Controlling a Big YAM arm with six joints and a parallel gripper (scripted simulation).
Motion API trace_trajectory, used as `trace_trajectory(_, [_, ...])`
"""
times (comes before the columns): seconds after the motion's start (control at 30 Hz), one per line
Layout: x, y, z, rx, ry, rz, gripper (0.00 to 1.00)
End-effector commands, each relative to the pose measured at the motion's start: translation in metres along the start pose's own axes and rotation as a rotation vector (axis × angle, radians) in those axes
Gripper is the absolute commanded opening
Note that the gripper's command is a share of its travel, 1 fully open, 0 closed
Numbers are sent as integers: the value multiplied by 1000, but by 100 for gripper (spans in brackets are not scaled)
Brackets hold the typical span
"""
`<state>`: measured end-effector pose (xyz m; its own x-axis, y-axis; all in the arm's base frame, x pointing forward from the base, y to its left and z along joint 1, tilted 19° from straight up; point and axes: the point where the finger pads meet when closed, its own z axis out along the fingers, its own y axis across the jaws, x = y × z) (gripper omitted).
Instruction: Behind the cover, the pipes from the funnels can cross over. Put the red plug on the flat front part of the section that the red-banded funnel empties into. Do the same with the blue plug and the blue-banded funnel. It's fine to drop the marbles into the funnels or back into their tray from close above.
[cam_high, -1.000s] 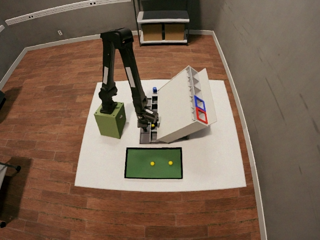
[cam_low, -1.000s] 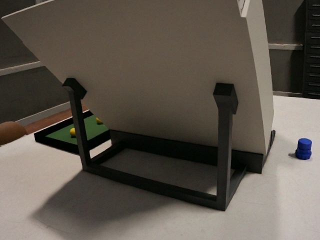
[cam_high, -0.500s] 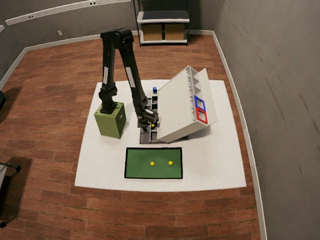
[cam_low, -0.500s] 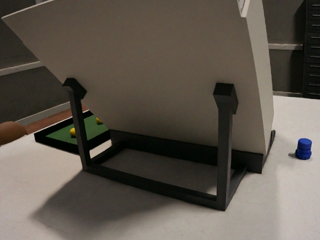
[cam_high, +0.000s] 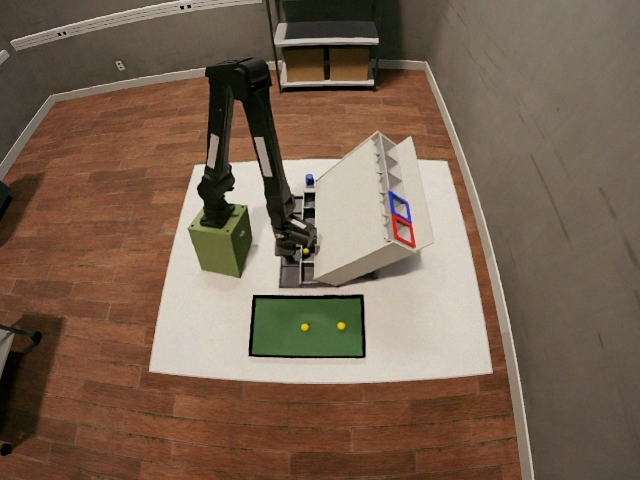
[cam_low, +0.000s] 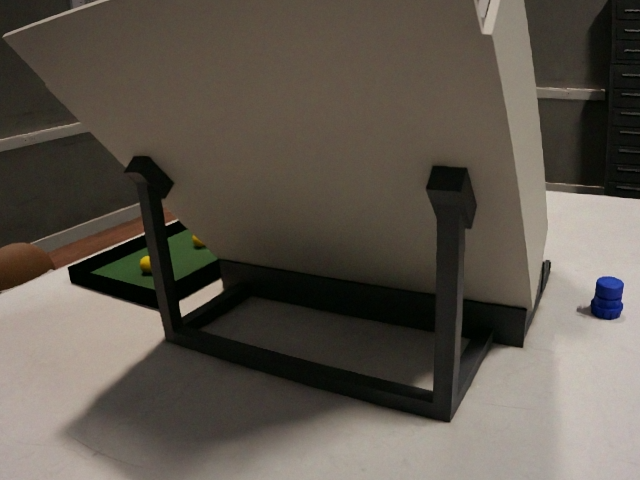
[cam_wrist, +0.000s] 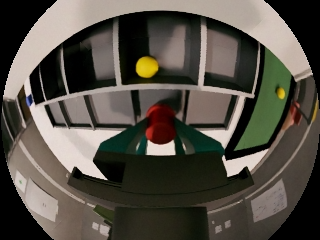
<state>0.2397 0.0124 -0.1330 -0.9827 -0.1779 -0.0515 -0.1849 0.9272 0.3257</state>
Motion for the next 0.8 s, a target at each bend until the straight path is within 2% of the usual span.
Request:
trace_trajectory(0.0, [0, 3, 6, -2, 0, 0, 0])
trace_trajectory(0.37, [0, 3, 13, -2, -2, 1, 0])
trace_trajectory(0.77, [-1, 2, 11, 0, -6, -1, 0])
